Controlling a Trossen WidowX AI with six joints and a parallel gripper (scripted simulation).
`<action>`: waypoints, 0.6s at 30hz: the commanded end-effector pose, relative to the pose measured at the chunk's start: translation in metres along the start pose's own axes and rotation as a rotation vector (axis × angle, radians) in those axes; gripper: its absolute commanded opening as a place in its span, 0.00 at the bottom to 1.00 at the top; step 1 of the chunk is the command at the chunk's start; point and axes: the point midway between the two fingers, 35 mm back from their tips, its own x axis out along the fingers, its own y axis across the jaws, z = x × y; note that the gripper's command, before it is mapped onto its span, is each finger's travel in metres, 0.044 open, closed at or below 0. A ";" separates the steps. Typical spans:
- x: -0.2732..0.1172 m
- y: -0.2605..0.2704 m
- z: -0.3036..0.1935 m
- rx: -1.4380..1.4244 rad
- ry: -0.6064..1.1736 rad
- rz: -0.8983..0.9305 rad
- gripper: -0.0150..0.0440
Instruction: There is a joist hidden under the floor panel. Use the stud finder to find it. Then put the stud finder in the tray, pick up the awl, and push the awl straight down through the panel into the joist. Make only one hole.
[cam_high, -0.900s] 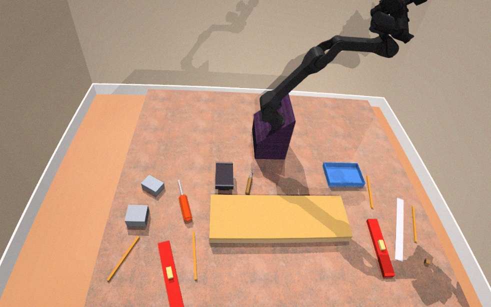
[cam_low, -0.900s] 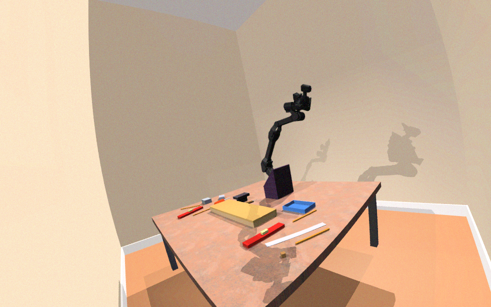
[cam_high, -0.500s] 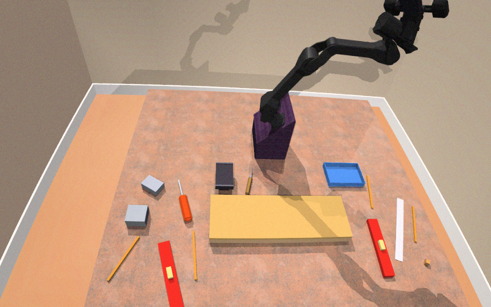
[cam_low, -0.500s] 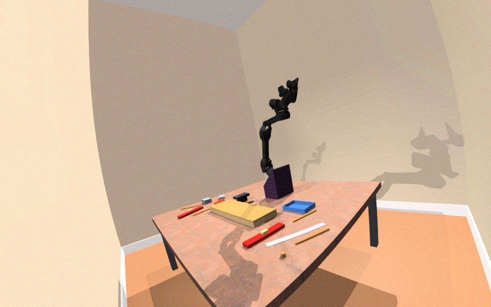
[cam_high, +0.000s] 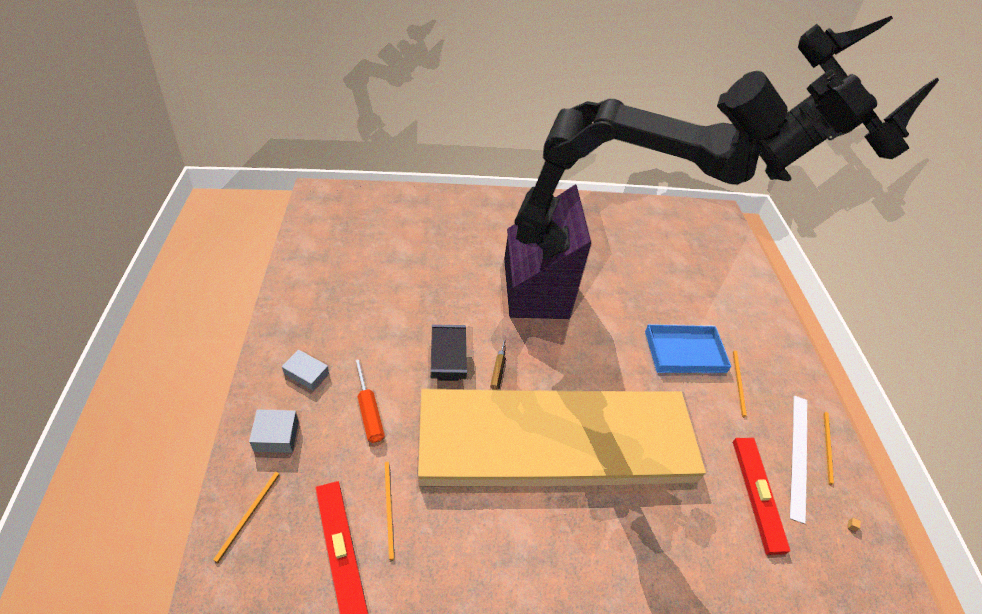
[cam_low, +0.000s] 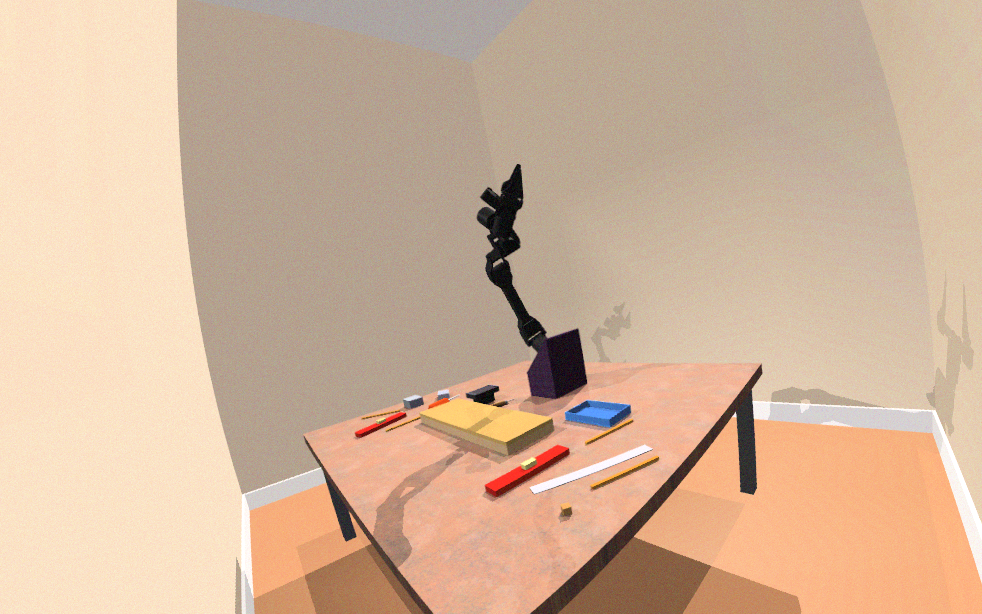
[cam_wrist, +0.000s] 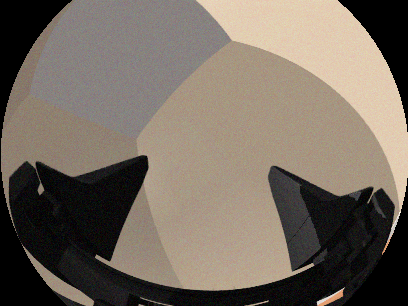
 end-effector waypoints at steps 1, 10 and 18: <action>-0.035 -0.030 0.043 0.116 -0.087 -0.142 1.00; -0.156 -0.090 0.137 0.406 -0.386 -0.468 1.00; -0.291 -0.118 0.186 0.646 -0.721 -0.704 1.00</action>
